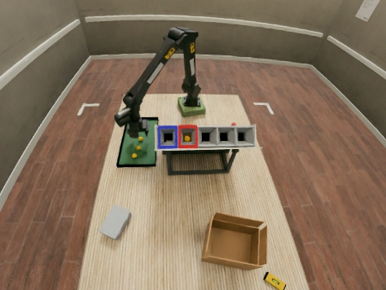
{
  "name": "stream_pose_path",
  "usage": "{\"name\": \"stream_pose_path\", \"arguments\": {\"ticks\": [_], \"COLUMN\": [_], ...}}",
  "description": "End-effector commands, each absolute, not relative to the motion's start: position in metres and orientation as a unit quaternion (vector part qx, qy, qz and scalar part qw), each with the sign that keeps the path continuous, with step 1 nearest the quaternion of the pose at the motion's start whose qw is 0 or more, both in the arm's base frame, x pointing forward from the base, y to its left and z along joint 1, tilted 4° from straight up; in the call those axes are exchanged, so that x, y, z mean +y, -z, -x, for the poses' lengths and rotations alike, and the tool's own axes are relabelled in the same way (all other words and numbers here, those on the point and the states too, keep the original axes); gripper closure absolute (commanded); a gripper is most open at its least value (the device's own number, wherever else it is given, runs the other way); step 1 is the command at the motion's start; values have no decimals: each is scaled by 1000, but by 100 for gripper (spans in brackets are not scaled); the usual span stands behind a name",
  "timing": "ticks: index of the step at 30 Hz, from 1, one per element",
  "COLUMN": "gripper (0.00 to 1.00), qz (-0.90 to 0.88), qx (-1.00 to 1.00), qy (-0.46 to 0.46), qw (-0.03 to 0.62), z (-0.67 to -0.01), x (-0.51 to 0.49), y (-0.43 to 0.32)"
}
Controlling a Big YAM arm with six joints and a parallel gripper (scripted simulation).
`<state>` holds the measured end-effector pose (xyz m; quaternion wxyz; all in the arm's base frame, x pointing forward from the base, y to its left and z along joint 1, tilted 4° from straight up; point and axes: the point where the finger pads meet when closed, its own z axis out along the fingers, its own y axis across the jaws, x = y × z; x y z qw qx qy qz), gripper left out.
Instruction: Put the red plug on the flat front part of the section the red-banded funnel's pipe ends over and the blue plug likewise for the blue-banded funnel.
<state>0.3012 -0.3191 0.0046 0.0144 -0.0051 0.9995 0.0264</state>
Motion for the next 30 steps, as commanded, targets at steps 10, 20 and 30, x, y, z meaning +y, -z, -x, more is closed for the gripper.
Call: {"name": "stream_pose_path", "arguments": {"ticks": [10, 20, 30], "gripper": [20, 20, 20], "qz": [5, 4, 4], "qx": [1000, 1000, 999], "qy": [-19, -20, -10], "qw": [22, 21, 30], "z": [-316, -310, -310], "x": [-326, -323, -322], "y": [-5, 14, 18]}}
